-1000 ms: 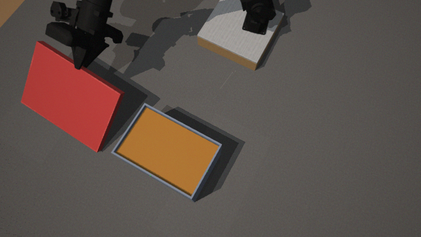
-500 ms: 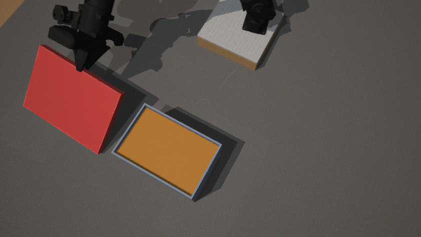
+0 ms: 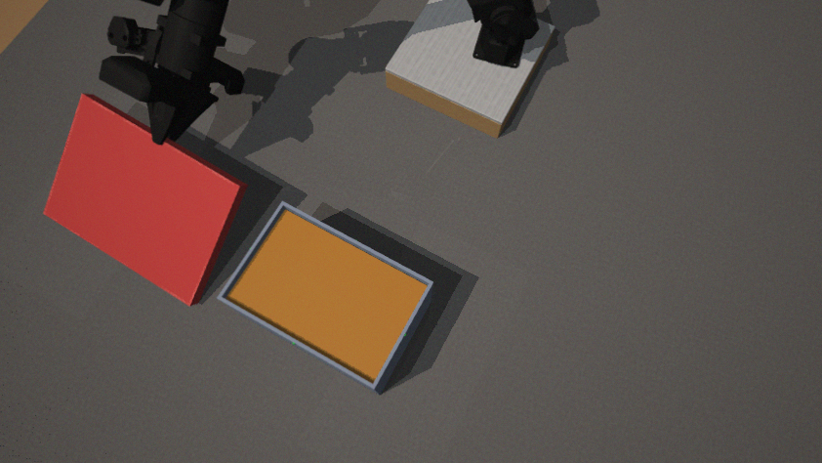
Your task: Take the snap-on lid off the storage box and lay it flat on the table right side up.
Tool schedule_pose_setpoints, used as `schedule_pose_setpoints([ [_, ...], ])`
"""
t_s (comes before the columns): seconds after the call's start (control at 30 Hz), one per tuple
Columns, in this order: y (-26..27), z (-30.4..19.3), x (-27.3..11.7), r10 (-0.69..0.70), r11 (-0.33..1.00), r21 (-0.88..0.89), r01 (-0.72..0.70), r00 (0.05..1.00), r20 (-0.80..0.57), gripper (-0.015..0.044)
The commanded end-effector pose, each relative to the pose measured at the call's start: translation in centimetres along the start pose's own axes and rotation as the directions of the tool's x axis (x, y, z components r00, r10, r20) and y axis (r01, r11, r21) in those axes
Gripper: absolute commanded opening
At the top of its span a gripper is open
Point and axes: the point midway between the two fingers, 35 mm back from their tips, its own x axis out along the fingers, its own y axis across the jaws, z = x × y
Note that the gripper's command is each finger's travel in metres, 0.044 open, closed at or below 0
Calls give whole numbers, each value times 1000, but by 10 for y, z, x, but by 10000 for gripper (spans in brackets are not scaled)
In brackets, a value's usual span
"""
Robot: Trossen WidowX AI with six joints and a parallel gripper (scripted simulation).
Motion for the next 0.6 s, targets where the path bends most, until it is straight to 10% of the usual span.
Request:
schedule_pose_setpoints([
  [0.0,-17,-4,9,-28,1000,14,28,1000,-15,0],
  [0.57,-27,-5,17,-28,1000,14,28,1000,-15,0],
])
